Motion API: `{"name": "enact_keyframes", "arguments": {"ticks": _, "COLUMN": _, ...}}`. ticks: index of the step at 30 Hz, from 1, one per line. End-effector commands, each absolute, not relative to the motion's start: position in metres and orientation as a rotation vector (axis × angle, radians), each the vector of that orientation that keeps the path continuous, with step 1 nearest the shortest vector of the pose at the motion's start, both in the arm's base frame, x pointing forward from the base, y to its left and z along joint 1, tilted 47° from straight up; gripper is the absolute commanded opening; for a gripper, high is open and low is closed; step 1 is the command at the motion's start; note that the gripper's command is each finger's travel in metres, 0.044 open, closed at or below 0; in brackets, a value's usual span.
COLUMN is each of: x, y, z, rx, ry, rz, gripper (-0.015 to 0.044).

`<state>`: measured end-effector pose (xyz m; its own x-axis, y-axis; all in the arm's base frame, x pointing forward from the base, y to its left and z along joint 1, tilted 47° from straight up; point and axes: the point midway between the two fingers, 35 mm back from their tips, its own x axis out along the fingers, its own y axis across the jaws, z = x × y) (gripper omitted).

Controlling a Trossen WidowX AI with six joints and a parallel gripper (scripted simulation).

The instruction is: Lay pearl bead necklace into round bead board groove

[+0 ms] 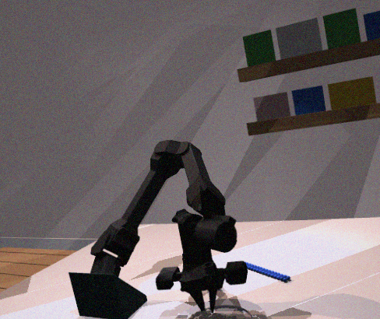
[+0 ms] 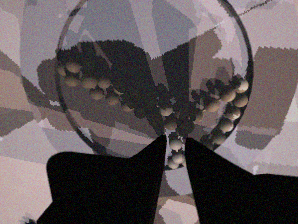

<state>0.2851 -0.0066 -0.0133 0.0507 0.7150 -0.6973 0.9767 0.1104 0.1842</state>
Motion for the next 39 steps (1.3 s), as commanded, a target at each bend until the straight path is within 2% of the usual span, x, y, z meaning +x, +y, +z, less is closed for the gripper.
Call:
{"name": "enact_keyframes", "arguments": {"ticks": 1, "x": 0.285, "y": -0.007, "z": -0.013, "rx": 1.660, "ry": 1.721, "rz": -0.496, "gripper": 0.0000}}
{"name": "enact_keyframes", "arguments": {"ticks": 39, "x": 0.287, "y": -0.014, "z": -0.001, "rx": 1.672, "ry": 1.720, "rz": -0.499, "gripper": 0.0000}}
